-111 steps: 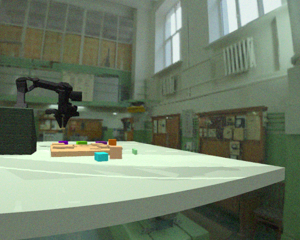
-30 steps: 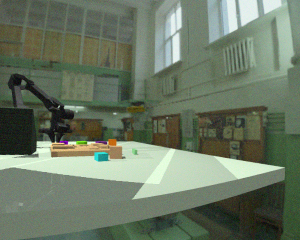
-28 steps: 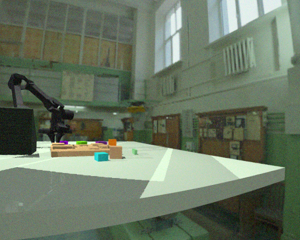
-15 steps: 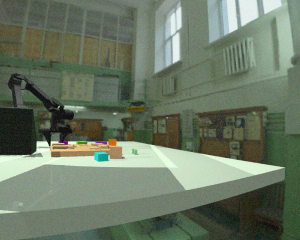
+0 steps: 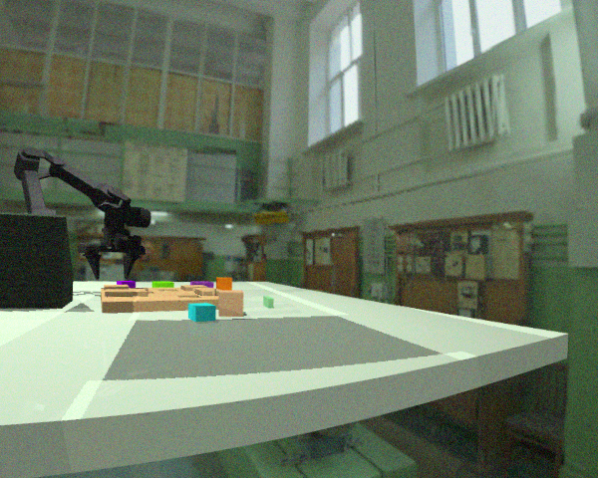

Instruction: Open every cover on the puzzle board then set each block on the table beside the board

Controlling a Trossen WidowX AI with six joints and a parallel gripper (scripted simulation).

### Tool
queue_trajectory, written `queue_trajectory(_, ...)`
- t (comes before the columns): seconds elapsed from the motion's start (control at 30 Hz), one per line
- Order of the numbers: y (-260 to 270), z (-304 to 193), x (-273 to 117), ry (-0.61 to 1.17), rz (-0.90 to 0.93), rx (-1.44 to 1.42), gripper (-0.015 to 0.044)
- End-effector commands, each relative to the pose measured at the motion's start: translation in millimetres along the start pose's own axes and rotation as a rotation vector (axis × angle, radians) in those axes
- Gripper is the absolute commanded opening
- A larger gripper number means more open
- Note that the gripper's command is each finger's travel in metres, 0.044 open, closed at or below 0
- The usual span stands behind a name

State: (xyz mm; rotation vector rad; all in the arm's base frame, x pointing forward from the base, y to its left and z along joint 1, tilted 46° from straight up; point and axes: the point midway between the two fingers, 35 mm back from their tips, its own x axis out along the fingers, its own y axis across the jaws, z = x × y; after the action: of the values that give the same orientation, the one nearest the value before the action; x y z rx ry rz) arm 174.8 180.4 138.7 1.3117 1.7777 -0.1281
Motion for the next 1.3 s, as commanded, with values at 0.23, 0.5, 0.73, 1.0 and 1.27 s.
queue_trajectory(0.23,-2.0,-3.5,-36.6,0.008,0.006,-0.002,0.044)
queue_trajectory(0.5,4.1,4.6,-42.2,0.002,0.006,-0.015,0.0335)
queue_trajectory(0.73,20.8,32.4,-44.6,-0.015,0.001,-0.05,0.0151)
queue_trajectory(1.0,34.6,71.2,-47.4,-0.03,-0.002,-0.088,0.0)
queue_trajectory(1.27,42.2,111.2,-51.1,-0.045,0.007,-0.138,0.0)
